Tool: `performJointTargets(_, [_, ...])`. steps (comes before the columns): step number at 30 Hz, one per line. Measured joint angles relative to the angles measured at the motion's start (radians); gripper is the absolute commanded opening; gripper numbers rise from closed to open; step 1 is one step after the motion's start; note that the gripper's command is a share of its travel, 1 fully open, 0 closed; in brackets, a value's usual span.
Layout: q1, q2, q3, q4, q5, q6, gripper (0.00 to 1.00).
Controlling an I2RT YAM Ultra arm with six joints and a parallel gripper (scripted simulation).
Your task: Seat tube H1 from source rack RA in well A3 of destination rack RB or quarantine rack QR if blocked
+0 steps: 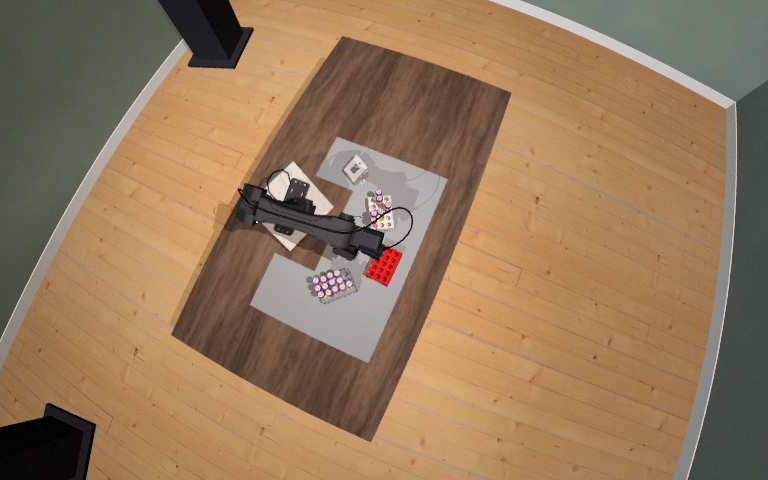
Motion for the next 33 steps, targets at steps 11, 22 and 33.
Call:
performJointTargets(11, [-0.537,-0.102,-0.038,0.011,-0.217,-0.370,0.30])
performJointTargets(22, [-1.130,-0.080,-0.041,0.013,-0.532,-0.819,0.30])
performJointTargets(33, [-1.616,0.133,-0.041,-0.014,-0.833,-1.298,0.30])
